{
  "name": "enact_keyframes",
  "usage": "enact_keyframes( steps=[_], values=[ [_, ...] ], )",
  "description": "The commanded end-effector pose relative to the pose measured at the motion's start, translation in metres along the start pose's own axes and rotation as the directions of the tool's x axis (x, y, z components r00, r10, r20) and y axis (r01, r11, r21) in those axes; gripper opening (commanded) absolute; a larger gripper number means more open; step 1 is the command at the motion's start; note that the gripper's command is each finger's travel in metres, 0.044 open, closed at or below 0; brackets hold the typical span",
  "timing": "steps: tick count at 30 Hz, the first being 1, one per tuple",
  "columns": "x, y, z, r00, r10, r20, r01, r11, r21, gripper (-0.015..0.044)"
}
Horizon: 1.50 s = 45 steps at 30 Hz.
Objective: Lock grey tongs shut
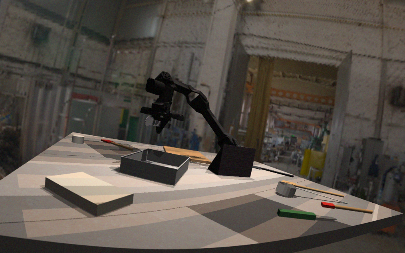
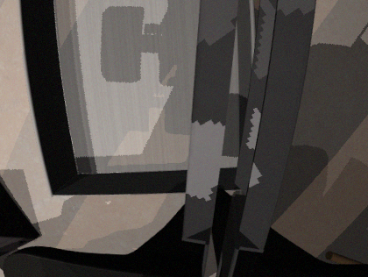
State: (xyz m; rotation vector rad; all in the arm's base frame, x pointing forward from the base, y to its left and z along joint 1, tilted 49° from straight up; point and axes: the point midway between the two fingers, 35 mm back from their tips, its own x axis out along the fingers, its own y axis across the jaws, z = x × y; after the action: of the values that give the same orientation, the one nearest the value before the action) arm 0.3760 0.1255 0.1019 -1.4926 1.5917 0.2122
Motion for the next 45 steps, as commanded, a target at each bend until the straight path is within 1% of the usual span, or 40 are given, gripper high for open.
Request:
enact_keyframes(
  steps=[1, 6, 12, 18, 25, 30, 35, 40, 45],
  values=[
    [-0.001, -0.004, -0.008, 1.0, -0.003, -0.001, 0.003, 0.99, 0.14, -0.015],
    [-0.001, -0.01, -0.017, 1.0, -0.004, 0.002, 0.003, 0.944, 0.329, -0.015],
    [-0.002, -0.016, -0.029, 1.0, -0.006, 0.004, 0.003, 0.842, 0.54, -0.015],
    [-0.003, -0.021, -0.04, 1.0, -0.007, 0.007, 0.0, 0.694, 0.72, -0.015],
    [-0.003, -0.028, -0.053, 1.0, -0.01, 0.008, -0.002, 0.474, 0.881, -0.015],
    [-0.003, -0.032, -0.063, 1.0, -0.012, 0.008, -0.005, 0.294, 0.956, -0.015],
    [-0.004, -0.035, -0.073, 1.0, -0.014, 0.009, -0.007, 0.102, 0.995, -0.015],
    [-0.004, -0.039, -0.083, 1.0, -0.016, 0.009, -0.01, -0.093, 0.996, -0.015],
    [-0.004, -0.042, -0.093, 1.0, -0.018, 0.008, -0.013, -0.285, 0.959, -0.015]
  ],
)
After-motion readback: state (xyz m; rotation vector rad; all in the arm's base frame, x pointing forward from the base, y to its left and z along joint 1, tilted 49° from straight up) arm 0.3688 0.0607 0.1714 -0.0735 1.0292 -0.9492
